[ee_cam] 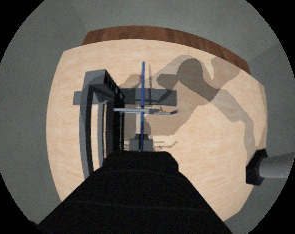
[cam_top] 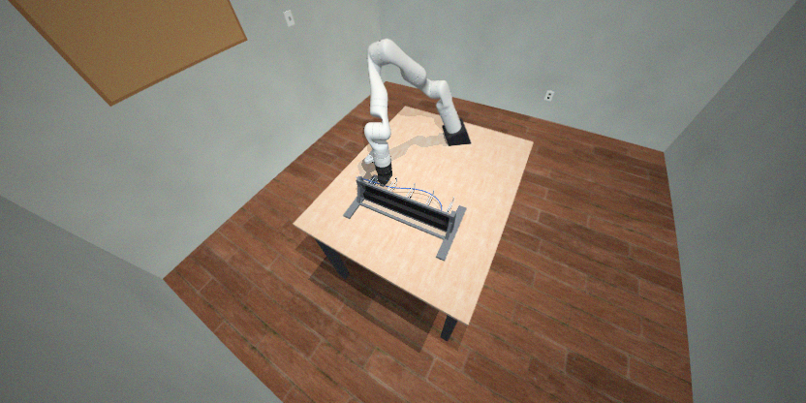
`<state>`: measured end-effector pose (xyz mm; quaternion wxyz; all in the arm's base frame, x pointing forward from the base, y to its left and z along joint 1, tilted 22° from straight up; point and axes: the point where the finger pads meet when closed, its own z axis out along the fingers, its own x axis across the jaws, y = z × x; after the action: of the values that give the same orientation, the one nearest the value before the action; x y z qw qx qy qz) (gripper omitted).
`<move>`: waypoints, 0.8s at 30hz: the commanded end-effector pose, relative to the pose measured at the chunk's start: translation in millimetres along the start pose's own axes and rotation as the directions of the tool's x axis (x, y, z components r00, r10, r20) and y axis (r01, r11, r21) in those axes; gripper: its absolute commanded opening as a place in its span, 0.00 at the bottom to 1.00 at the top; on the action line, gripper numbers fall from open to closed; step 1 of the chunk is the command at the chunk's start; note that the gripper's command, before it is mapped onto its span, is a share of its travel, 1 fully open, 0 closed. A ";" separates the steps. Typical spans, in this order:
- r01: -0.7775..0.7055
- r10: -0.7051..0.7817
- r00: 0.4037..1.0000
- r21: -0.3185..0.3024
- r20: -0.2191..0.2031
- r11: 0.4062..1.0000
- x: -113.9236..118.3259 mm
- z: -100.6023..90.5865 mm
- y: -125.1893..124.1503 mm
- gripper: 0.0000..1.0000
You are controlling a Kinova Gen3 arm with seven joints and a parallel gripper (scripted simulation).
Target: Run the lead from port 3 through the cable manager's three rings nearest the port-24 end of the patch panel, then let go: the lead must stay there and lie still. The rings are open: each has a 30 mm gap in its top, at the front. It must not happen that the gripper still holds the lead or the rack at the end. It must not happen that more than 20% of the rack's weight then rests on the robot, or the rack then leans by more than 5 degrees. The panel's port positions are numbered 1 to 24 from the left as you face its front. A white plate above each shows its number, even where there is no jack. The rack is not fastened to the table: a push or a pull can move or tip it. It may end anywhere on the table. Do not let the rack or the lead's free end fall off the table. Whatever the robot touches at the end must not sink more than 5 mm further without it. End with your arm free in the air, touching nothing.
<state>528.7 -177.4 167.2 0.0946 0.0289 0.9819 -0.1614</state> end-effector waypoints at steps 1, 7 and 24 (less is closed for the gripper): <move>0.000 0.000 1.000 0.000 0.002 1.000 -1.3 -0.6 0.1 0.00; 0.000 0.000 1.000 0.000 0.002 1.000 -1.3 -0.6 0.1 0.00; 0.000 0.000 1.000 0.000 0.002 1.000 -1.3 -0.6 0.1 0.67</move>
<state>529.3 -177.4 166.8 0.0943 0.0289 0.9819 -0.1614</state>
